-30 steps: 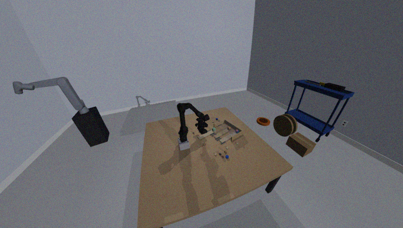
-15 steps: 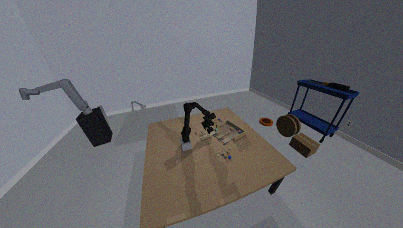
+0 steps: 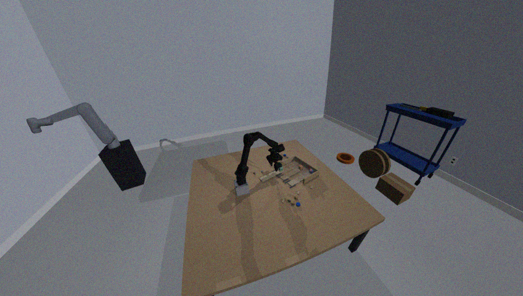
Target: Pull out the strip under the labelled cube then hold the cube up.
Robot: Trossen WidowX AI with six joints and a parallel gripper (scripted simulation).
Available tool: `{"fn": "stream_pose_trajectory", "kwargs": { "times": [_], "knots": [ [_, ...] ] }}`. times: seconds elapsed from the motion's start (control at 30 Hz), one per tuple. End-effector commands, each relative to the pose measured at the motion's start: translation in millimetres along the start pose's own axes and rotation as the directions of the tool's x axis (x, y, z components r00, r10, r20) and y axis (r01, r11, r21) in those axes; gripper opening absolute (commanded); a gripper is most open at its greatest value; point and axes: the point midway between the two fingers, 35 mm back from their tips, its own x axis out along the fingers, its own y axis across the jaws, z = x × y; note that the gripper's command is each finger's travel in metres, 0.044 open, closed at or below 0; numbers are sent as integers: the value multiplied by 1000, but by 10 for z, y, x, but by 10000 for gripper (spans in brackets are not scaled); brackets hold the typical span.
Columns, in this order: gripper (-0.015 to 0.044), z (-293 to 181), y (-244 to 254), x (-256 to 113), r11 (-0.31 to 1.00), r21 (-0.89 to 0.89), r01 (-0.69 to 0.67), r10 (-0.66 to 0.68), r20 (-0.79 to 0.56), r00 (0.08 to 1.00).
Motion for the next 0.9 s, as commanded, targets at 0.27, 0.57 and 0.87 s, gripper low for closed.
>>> {"fn": "stream_pose_trajectory", "kwargs": {
  "times": [0.27,0.57,0.87],
  "knots": [
    [440,439,61,-57,1000,-1,1,-1,3,1000],
    [440,767,112,-96,1000,-1,0,0,6,1000],
    [256,820,120,-14,1000,-1,0,0,6,1000]
  ]
}}
